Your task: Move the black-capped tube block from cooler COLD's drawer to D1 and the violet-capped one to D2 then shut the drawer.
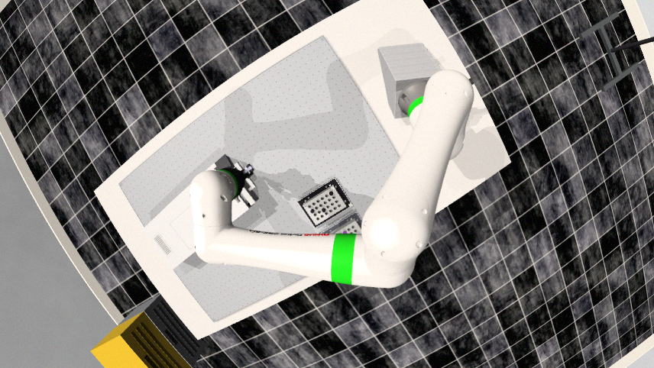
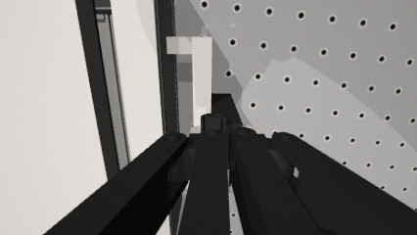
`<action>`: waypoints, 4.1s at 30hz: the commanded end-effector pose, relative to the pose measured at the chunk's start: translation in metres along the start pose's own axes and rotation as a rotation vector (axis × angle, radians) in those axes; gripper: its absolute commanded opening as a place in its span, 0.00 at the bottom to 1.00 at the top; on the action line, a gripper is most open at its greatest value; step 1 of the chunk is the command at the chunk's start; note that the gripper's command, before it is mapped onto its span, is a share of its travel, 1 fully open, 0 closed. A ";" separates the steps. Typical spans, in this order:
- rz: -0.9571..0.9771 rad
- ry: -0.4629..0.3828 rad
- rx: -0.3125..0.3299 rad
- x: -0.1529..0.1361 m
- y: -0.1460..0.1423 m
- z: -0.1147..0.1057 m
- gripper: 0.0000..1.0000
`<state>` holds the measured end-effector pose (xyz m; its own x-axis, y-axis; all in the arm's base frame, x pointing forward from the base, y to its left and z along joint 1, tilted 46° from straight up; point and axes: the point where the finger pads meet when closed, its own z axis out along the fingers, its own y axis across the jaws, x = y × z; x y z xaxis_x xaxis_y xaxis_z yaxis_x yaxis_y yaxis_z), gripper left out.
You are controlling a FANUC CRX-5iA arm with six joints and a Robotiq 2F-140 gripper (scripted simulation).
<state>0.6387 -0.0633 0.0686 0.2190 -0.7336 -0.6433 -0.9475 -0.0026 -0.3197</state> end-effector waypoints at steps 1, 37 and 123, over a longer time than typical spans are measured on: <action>0.000 0.002 0.002 0.000 -0.001 -0.001 0.10; 0.000 0.002 0.002 0.000 -0.010 -0.001 0.10; 0.000 0.001 0.001 0.000 0.035 -0.001 0.10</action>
<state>0.6055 -0.0634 0.0574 0.2191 -0.7336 -0.6433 -0.9475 -0.0025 -0.3198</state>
